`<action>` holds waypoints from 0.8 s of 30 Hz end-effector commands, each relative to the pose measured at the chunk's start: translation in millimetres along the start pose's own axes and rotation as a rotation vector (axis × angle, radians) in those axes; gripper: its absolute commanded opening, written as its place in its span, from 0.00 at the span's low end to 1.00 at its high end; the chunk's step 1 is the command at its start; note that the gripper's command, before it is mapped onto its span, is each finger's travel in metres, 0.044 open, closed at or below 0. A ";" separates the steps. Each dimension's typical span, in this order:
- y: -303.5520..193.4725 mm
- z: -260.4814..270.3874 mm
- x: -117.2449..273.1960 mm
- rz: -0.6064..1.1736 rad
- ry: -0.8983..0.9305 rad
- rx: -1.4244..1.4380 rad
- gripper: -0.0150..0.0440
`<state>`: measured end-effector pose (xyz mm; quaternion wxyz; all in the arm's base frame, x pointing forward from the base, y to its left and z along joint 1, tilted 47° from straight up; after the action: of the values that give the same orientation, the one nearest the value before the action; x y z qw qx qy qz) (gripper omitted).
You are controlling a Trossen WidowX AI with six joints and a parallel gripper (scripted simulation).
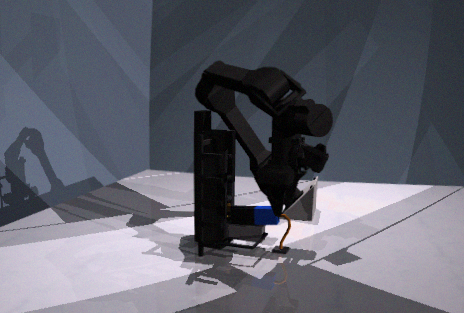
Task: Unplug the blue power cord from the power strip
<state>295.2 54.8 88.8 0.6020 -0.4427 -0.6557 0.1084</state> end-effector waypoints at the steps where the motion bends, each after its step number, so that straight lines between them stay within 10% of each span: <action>1: 29.3 7.6 6.3 -0.002 0.001 0.006 1.00; 24: 49.4 13.8 10.0 -0.002 0.001 0.005 1.00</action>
<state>306.7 95.8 59.1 0.6029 -0.4396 -0.6565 0.1108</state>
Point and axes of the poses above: the point midway between the two fingers, 35 mm back from their tips, its own x axis back along the fingers, its own z axis across the jaws, y = z × x, the point moved 5 cm from there along x, back along the fingers, and after that the axes turned 13 degrees about -x, right-handed, at the moved point
